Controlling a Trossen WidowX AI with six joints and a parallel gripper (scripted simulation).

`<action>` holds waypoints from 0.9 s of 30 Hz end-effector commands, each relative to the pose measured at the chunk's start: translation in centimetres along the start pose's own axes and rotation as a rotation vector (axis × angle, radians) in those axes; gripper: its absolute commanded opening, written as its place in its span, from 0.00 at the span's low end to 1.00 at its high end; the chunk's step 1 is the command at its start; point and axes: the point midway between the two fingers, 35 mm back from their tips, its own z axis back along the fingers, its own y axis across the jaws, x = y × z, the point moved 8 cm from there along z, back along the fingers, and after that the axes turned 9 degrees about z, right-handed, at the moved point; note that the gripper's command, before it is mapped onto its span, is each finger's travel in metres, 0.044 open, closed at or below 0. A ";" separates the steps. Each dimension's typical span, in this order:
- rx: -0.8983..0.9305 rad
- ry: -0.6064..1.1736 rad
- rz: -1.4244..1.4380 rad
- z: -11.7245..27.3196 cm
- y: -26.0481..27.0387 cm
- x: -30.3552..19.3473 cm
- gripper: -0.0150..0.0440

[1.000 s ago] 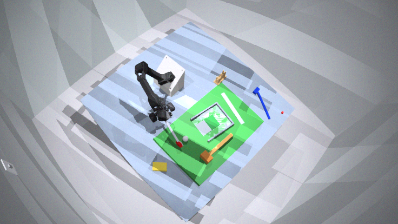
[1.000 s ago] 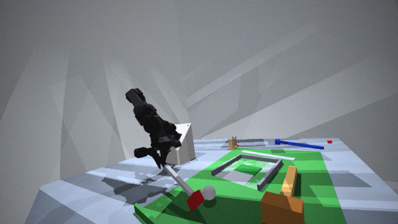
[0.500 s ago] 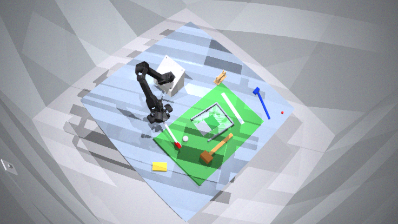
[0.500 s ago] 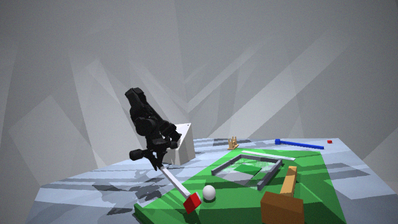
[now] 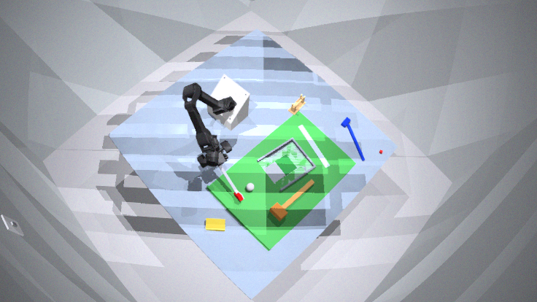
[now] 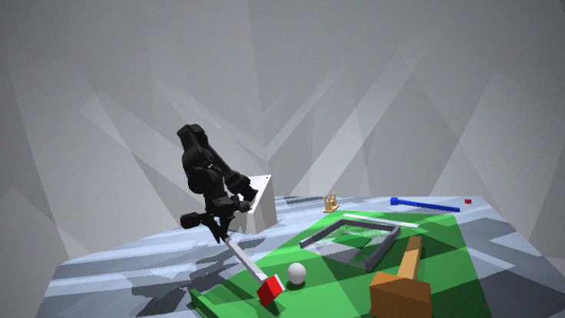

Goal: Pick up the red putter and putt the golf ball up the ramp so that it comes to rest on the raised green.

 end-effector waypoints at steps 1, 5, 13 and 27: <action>0.013 0.000 -0.003 -0.2 1.5 0.6 0.25; 0.031 0.004 -0.008 -0.4 5.8 1.9 0.25; 0.005 -0.003 -0.003 0.0 13.3 2.1 0.25; 0.010 -0.002 -0.003 4.3 13.5 2.3 0.25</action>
